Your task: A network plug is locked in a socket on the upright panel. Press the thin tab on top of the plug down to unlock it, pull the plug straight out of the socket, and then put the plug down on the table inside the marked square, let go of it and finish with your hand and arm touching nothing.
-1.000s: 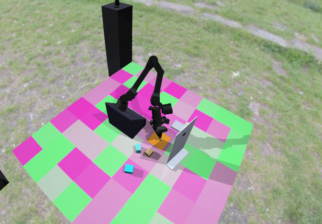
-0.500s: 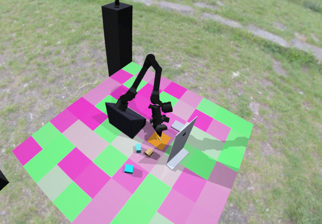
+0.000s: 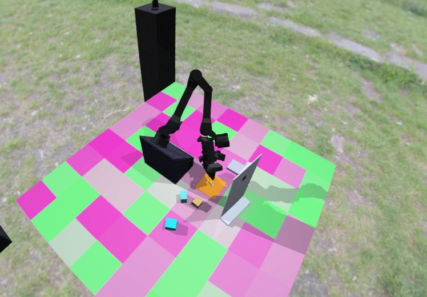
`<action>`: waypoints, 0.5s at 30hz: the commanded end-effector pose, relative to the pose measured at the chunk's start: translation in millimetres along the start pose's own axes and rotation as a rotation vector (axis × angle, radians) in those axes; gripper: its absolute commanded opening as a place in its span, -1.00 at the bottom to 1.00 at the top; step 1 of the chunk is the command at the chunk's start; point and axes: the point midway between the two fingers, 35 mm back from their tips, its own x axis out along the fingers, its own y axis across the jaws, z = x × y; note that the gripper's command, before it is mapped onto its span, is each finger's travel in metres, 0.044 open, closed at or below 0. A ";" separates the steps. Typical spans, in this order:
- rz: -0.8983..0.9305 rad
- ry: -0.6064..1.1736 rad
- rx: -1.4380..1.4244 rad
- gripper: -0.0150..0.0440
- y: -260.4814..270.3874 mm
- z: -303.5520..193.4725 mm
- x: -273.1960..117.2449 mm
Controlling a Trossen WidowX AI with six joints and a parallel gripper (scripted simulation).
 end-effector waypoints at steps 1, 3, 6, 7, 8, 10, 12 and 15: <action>0.004 -0.003 -0.003 0.04 -2.4 1.4 -3.6; 0.004 -0.003 -0.003 0.04 -3.9 1.5 -5.5; 0.004 -0.002 -0.003 0.04 -6.1 1.8 -8.3; 0.004 -0.002 -0.003 0.04 -6.8 1.9 -9.2; 0.003 -0.002 -0.003 0.04 -7.6 1.9 -10.2; 0.003 -0.002 -0.003 0.04 -9.0 2.1 -12.1; 0.003 -0.002 -0.003 0.04 -10.4 2.2 -14.0; 0.003 -0.001 -0.003 0.04 -12.5 2.3 -16.9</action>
